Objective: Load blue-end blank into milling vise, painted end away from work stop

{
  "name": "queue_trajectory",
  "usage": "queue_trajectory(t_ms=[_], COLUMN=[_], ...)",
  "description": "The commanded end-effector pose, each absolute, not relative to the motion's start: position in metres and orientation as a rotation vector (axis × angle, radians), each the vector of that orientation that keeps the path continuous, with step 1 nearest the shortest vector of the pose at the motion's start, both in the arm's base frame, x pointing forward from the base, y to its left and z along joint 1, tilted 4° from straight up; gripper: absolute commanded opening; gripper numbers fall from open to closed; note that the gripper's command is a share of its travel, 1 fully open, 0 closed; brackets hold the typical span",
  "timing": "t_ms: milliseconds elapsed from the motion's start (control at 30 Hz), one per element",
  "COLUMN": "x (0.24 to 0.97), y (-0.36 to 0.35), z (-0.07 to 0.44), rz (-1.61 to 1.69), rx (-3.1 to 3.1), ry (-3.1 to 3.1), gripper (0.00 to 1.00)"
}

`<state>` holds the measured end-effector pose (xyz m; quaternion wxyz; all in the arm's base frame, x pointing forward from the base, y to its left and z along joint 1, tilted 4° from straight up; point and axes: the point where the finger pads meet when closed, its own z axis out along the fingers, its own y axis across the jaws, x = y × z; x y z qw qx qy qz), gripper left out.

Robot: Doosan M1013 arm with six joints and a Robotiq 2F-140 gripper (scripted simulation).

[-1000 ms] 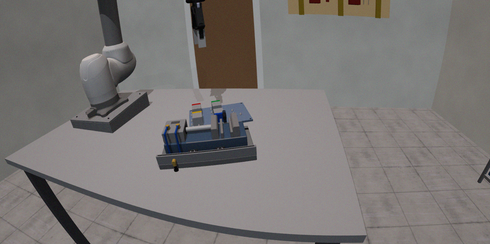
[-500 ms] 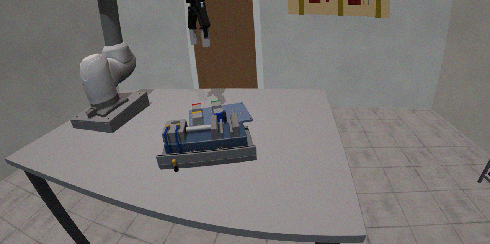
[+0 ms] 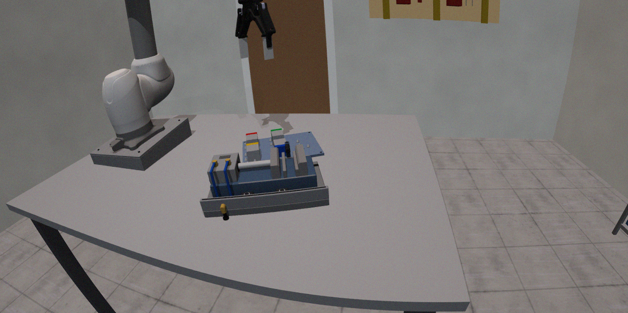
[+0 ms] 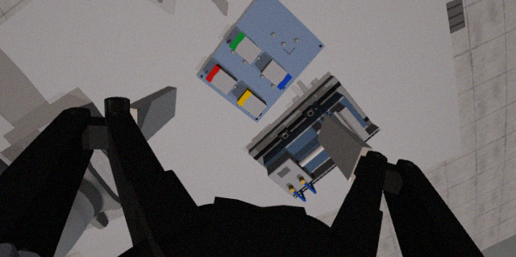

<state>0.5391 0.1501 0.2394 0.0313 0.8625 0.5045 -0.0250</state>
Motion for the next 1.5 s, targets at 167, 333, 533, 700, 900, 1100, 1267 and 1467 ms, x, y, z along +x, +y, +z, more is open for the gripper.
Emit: queue_trajectory(t_ms=[167,333,533,700,900,1100,1267,1467], x=[0.5391,0.5391,0.5391,0.5391,0.5391,0.5391,0.5391,0.5391], y=[0.1501,0.1500,0.1500,0.1501,0.1501,0.1501,0.1501,0.1501], z=[0.2395,0.2395,0.2395,0.2395,0.2395,0.2395,0.2395,0.2395], rz=[-0.079,-0.080,-0.081,-0.085,-0.089,-0.091,-0.094,-0.098], rx=[2.625,2.598,2.575,2.514,2.431,2.373,2.311,2.216], ry=[1.611,1.657,1.694,1.787,1.902,1.977,2.051,2.157], gripper=[1.00,1.00,1.00,1.00,1.00,1.00,1.00,1.00])
